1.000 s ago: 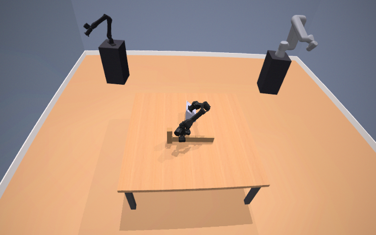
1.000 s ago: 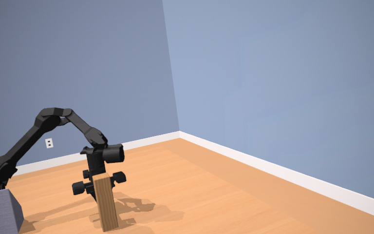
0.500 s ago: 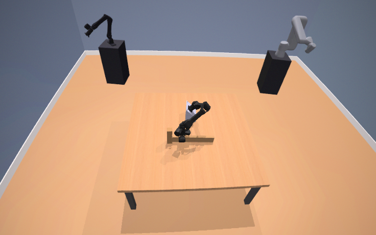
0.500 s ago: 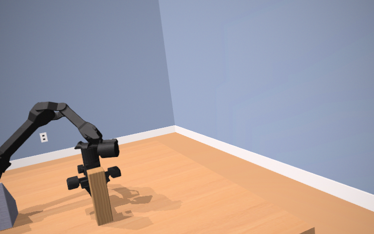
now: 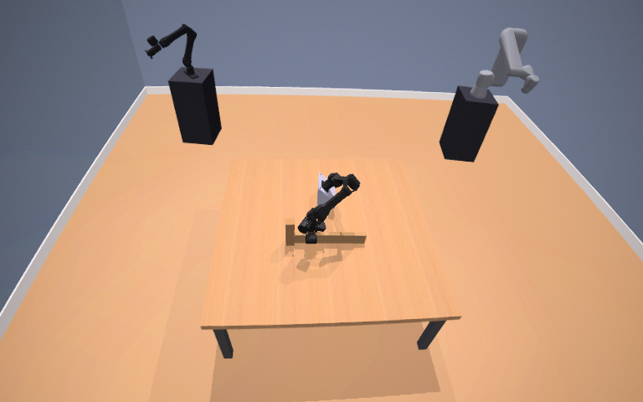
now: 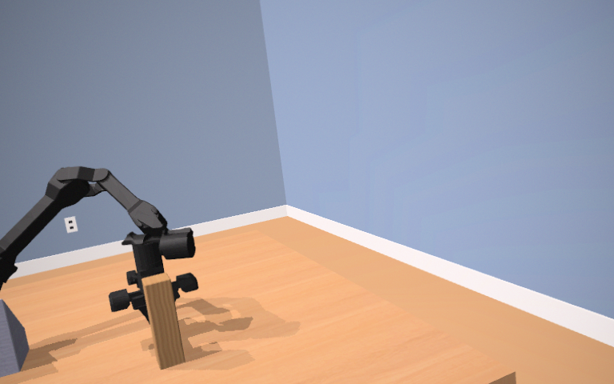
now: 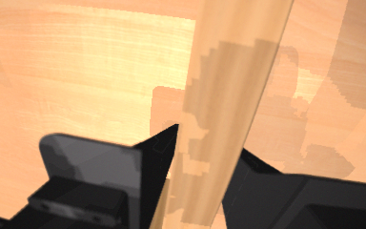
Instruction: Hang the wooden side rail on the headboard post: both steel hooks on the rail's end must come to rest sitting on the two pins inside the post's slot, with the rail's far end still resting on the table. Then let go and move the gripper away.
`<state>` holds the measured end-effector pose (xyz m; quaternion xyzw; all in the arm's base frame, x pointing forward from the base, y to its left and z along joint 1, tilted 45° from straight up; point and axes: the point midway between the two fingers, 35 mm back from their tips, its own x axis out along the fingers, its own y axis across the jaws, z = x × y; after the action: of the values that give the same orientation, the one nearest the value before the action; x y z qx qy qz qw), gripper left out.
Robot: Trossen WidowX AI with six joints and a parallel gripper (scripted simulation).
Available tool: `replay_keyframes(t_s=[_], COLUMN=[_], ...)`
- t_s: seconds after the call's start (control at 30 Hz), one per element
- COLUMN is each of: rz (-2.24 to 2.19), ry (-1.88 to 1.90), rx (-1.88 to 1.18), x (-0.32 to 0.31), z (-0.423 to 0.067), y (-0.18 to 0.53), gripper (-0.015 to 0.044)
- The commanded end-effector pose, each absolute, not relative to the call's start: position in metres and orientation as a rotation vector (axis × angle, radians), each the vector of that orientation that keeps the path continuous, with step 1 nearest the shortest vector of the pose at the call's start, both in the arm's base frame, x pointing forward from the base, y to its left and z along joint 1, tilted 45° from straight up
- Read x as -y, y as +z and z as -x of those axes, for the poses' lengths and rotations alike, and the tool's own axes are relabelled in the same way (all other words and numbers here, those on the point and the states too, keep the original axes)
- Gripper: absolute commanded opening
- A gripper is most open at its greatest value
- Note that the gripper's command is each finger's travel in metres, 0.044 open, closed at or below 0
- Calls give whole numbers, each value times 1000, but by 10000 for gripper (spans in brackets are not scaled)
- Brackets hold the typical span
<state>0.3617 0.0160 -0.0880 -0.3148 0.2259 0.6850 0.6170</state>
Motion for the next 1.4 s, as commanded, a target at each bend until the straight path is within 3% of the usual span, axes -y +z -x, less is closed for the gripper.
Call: replay_keyframes(t_s=[0.0,0.47,1.03,1.37], rz=[726,726,726,727], ry=[1571,1571,1572,1571], rx=[-526,-526,-525,-528], x=[-14,-16,1,4], z=[-362,-362,-363,-361], y=[-89,-91,-72,-53], gripper=[0,0,440,440])
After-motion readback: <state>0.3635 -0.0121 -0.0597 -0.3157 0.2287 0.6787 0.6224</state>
